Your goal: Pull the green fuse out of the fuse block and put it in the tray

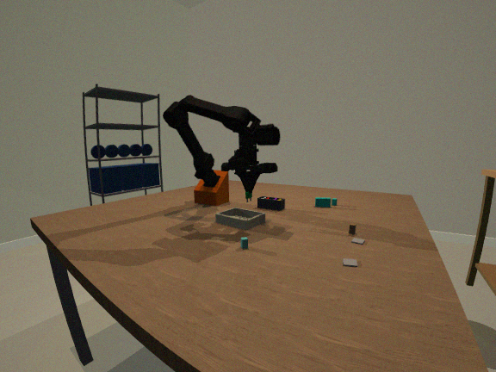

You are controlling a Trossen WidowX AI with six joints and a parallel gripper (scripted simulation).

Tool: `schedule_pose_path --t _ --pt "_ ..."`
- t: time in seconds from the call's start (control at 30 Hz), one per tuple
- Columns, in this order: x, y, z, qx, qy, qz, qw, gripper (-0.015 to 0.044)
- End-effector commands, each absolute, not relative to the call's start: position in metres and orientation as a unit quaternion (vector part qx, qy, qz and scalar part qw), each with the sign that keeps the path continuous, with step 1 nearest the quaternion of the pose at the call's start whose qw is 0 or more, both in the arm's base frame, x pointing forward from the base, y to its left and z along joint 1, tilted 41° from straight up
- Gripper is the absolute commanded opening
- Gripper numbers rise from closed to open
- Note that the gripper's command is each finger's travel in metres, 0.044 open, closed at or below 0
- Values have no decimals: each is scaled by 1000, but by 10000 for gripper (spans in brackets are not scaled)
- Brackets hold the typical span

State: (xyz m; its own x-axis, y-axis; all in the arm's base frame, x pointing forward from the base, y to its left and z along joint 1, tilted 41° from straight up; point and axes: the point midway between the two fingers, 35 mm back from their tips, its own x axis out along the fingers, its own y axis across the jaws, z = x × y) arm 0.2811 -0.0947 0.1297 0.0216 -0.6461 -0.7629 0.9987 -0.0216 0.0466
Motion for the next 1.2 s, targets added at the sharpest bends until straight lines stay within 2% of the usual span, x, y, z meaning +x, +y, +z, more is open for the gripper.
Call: schedule_pose_path --t 0.0,1.17 --pt "269 -116 150 308 274 -644 644 0" --pt "268 -146 124 307 273 -645 645 0"
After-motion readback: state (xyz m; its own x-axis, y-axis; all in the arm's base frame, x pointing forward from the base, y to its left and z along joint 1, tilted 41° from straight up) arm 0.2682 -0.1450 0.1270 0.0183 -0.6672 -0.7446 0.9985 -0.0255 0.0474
